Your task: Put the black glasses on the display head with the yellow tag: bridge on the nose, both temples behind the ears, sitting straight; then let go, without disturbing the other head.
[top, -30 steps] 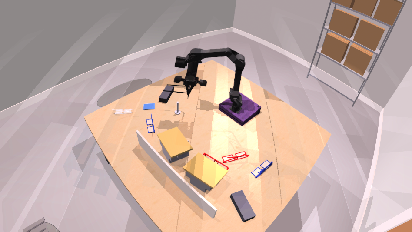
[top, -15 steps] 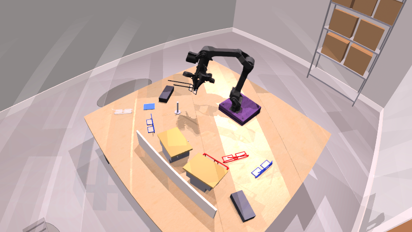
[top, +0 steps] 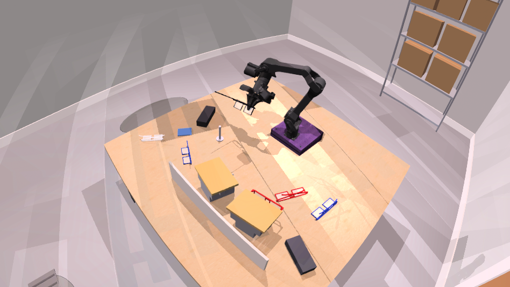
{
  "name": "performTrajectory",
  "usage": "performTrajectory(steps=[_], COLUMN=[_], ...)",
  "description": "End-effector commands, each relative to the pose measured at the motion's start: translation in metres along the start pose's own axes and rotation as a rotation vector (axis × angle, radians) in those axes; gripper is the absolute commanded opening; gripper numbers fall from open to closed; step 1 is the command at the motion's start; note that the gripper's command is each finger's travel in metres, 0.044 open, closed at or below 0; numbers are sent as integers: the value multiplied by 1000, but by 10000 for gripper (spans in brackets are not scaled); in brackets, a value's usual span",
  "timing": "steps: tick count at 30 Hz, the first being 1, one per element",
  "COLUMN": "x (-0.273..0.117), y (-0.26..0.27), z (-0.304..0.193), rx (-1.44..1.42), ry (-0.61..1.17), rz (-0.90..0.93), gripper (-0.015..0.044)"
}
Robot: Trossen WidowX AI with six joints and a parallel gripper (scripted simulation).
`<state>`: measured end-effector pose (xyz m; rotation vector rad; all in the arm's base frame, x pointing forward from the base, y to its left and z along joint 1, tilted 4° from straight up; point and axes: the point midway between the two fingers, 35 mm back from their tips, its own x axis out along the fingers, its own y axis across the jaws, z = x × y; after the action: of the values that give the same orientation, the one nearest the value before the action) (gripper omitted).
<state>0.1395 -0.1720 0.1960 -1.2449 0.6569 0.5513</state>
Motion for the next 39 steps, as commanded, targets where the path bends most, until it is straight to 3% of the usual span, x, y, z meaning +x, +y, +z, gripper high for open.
performTrajectory(steps=[1,39], x=[-5,-6], y=[5,8], z=[7,9], rx=[-133,-160], ry=[26,32], rz=[-65,-75], gripper=[0,0])
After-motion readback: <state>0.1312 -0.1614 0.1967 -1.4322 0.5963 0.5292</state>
